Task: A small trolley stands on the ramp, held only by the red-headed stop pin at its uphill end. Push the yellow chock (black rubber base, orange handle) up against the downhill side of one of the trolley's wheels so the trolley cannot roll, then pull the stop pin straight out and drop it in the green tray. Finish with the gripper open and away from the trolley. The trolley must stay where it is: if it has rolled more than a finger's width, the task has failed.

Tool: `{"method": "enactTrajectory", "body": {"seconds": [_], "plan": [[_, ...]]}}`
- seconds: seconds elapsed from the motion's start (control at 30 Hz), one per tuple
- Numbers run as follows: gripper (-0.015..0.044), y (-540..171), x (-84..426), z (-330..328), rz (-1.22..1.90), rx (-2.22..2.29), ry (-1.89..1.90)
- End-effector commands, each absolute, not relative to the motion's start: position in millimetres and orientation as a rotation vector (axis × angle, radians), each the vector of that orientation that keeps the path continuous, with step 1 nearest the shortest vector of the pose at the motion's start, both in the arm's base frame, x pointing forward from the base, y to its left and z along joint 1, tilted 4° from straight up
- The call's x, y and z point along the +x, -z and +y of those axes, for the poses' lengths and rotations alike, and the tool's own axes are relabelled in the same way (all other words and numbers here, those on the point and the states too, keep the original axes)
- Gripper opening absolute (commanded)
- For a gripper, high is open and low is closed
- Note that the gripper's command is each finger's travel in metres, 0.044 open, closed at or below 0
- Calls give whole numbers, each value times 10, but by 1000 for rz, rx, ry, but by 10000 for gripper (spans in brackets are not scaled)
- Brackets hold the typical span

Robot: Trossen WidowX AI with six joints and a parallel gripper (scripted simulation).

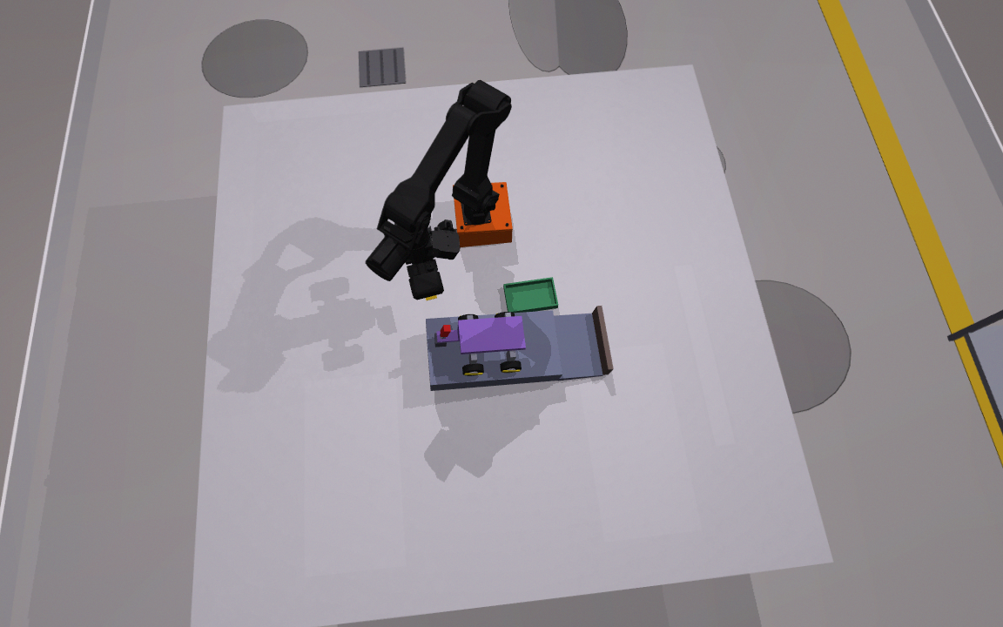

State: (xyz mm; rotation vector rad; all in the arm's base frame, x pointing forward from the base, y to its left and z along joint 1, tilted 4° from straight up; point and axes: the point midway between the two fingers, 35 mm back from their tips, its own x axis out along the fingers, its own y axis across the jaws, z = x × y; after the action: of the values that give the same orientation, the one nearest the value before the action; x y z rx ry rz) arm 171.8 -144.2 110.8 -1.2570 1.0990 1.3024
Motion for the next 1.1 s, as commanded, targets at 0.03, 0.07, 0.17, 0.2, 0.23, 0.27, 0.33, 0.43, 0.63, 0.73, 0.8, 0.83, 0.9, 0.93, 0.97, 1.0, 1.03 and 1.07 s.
{"method": "enactTrajectory", "body": {"seconds": [0.03, 0.07, 0.17, 0.2, 0.23, 0.27, 0.33, 0.43, 0.63, 0.73, 0.8, 0.83, 0.9, 0.93, 0.97, 1.0, 1.03, 1.07], "plan": [[0, -1280, 1725, -1450, 1095, -1267, -1299], [0, -1299, 1726, -1451, 1095, -1267, -1299], [0, -1306, 1726, -1452, 1095, -1267, -1299], [0, -1306, 1726, -1452, 1095, -1267, -1299], [0, -1306, 1726, -1452, 1095, -1267, -1299], [0, -1306, 1726, -1452, 1098, -1262, -1295], [0, -1306, 1726, -1452, 1118, -1233, -1267], [0, -1306, 1726, -1452, 1168, -1159, -1198], [0, -1306, 1727, -1452, 1259, -1006, -1054], [0, -1306, 1727, -1452, 1299, -929, -980], [0, -1306, 1727, -1452, 1325, -877, -931], [0, -1306, 1727, -1452, 1337, -852, -906], [0, -1306, 1727, -1452, 1361, -800, -857], [0, -1306, 1728, -1452, 1372, -773, -832], [0, -1306, 1728, -1452, 1383, -747, -807], [0, -1306, 1728, -1452, 1393, -721, -782], [0, -1306, 1728, -1452, 1403, -695, -757], [0, -1306, 1728, -1452, 1413, -669, -731]]}}
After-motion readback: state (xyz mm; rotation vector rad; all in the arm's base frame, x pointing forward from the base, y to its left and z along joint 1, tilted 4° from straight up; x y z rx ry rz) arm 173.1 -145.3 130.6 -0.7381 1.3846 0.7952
